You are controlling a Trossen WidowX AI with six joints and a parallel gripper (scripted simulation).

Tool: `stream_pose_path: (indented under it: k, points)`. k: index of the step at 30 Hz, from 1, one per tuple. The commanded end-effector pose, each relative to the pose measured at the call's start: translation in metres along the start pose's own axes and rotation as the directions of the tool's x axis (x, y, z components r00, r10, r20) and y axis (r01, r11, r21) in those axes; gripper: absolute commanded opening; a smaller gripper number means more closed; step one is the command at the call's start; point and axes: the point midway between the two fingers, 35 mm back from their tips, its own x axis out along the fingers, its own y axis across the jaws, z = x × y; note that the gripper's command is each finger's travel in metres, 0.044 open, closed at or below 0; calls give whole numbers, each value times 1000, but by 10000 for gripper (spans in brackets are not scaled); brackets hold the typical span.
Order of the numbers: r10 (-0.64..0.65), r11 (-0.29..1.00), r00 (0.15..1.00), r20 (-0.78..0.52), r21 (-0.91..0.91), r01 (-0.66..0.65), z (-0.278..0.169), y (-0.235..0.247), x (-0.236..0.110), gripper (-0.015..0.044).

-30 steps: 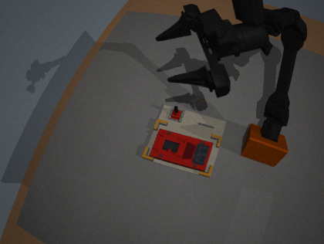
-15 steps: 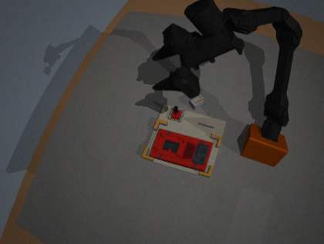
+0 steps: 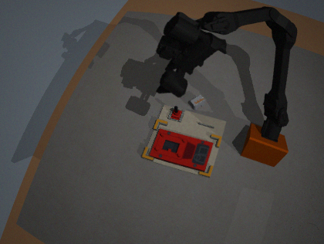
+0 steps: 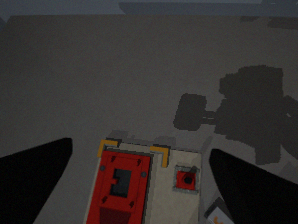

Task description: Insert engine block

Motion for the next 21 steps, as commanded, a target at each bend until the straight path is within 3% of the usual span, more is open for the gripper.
stream_pose_path:
  k: [1,11,21]
  points:
    - [-38,995,995,-91,86,46,-17,-17,16,440]
    - [-128,929,942,-310,294,223,-59,-66,44,440]
    - [-186,788,835,-518,429,442,-105,-113,58,440]
